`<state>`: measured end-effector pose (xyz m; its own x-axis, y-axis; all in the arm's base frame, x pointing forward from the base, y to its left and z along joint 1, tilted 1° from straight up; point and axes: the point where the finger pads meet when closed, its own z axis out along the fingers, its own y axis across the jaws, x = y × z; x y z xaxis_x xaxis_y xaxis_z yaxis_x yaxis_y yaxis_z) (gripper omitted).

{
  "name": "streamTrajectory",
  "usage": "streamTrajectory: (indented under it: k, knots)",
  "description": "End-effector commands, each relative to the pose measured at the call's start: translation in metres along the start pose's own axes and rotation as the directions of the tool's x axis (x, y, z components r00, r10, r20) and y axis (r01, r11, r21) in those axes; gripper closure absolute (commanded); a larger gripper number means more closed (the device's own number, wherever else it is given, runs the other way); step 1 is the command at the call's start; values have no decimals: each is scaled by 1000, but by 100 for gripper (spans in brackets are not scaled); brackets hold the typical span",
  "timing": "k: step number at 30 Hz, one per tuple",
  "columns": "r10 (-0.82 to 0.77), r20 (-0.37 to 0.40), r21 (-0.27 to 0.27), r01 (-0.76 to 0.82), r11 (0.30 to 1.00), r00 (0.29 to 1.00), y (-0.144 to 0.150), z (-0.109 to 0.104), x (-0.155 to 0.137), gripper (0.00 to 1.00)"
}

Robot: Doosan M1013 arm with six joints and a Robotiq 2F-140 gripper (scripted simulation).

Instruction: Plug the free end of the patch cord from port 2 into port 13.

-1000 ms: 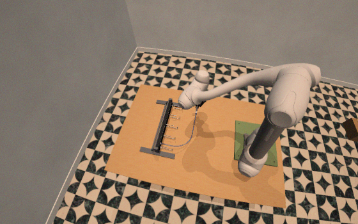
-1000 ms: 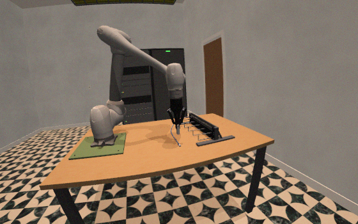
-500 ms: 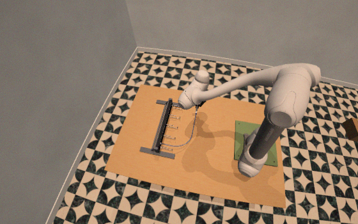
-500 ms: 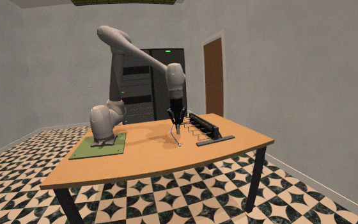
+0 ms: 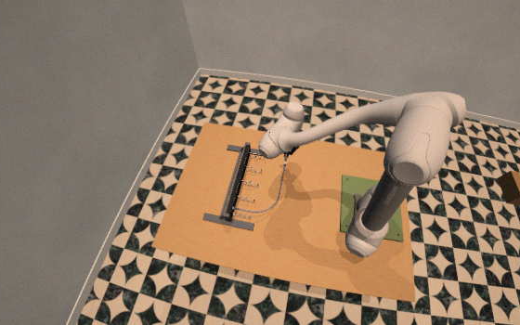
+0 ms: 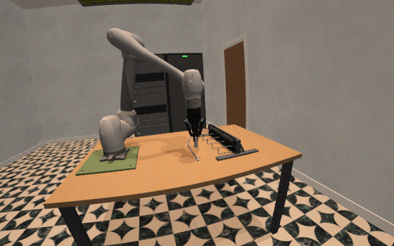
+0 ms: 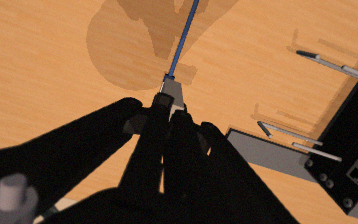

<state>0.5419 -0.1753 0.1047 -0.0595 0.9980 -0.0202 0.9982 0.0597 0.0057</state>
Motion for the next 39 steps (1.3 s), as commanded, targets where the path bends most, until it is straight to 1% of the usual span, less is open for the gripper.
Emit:
streamTrajectory:
  k: [1, 9, 10, 39]
  knots:
    - [0, 0, 0, 0, 1000, 1000, 0, 0, 0, 100]
    - [-5, 0, 0, 5, 1000, 1000, 0, 0, -6, 100]
    - [-5, 0, 0, 5, 1000, 1000, 0, 0, -6, 78]
    - [-5, 0, 0, 5, 1000, 1000, 0, 0, -6, 78]
